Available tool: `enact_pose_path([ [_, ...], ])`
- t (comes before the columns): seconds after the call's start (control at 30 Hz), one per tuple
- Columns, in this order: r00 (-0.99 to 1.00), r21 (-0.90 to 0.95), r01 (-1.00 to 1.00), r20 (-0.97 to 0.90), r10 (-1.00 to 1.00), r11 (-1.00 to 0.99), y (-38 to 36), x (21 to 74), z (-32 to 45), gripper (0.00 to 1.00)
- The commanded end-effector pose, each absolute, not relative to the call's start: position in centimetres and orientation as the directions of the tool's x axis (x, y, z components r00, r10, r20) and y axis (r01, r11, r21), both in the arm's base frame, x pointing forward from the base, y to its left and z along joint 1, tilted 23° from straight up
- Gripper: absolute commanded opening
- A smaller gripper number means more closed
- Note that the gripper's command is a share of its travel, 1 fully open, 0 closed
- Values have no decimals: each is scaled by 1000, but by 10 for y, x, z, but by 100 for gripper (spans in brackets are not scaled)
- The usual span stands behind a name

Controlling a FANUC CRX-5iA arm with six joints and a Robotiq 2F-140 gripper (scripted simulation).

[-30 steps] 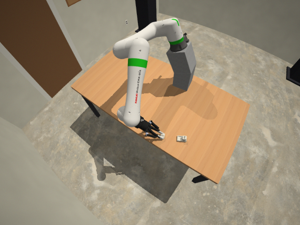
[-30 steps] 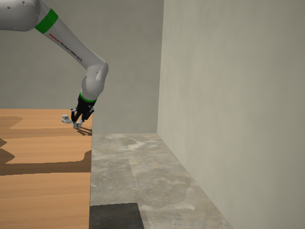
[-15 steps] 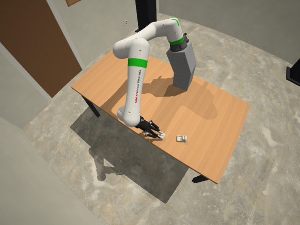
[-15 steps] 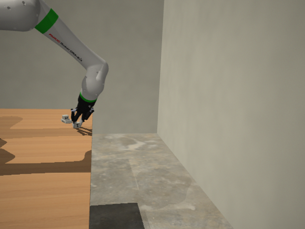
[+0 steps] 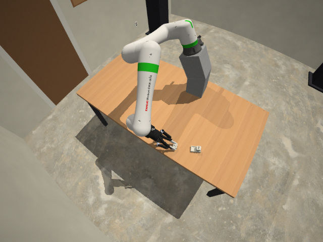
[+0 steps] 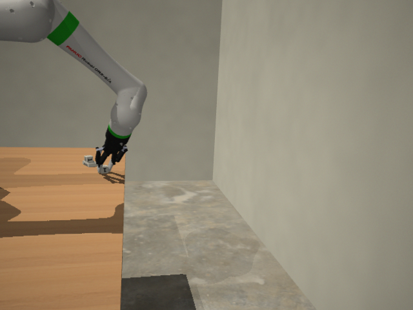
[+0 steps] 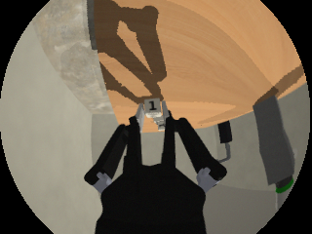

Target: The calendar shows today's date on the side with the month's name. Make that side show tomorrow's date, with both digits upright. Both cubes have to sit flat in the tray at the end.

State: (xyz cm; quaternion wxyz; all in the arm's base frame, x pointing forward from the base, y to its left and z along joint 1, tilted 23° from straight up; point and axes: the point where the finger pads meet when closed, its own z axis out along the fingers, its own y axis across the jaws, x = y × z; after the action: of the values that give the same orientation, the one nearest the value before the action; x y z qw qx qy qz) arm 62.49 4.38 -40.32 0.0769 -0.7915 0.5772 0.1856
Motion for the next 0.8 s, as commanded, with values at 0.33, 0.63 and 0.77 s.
enact_pose_path([
  [0.33, 265, 92, -942, -383, -885, -322, 44, 625, -403, 47],
  [0.63, 265, 92, -942, -383, -885, -322, 44, 625, -403, 47],
  [0.77, 265, 92, -942, -383, -885, -322, 44, 625, -403, 47],
])
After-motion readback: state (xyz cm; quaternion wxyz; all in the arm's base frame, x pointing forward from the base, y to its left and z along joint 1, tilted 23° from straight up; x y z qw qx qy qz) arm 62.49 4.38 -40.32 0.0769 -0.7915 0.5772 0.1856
